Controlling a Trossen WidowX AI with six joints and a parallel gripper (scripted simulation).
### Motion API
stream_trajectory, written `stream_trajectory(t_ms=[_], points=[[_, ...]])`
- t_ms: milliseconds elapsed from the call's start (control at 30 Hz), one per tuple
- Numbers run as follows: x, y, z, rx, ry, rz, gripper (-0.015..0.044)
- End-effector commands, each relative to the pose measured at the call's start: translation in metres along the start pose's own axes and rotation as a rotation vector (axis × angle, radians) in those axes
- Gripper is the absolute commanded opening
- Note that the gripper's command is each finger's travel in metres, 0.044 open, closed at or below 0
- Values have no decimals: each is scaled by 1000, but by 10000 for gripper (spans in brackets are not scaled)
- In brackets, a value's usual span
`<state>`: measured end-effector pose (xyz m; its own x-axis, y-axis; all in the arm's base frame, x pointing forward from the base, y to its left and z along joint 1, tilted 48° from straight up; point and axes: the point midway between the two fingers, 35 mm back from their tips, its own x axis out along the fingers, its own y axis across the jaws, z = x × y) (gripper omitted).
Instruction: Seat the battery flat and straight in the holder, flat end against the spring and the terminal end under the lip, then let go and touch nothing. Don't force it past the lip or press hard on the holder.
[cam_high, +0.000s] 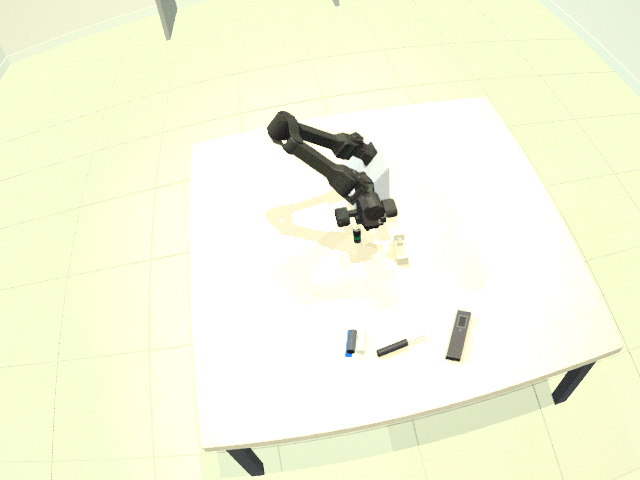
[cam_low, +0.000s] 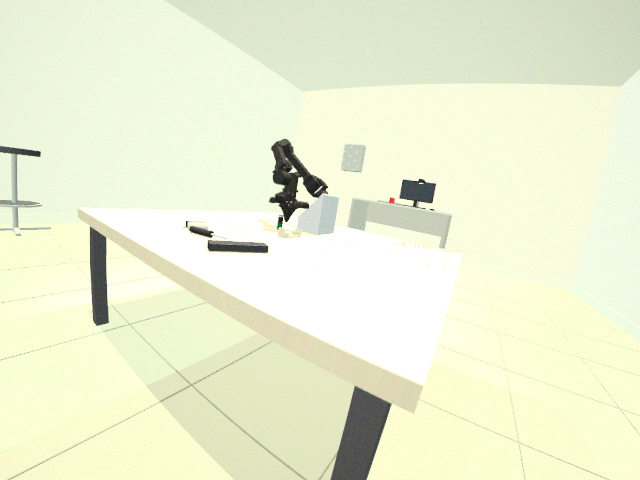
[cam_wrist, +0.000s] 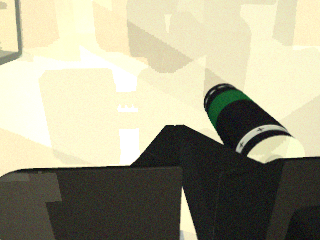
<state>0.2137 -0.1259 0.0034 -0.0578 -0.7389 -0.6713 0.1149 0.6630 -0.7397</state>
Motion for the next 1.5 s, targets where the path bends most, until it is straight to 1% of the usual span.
stream_trajectory(t_ms=[0, 1033, 1067, 1133, 1467], points=[[-1, -7, 1, 0, -6, -3, 0], [-1, -57, 0, 0, -6, -9, 0], [-1, -52, 0, 2, -2, -10, 0], [-9, -51, 1, 2, -3, -7, 0], [-77, -57, 0, 0, -6, -4, 0]])
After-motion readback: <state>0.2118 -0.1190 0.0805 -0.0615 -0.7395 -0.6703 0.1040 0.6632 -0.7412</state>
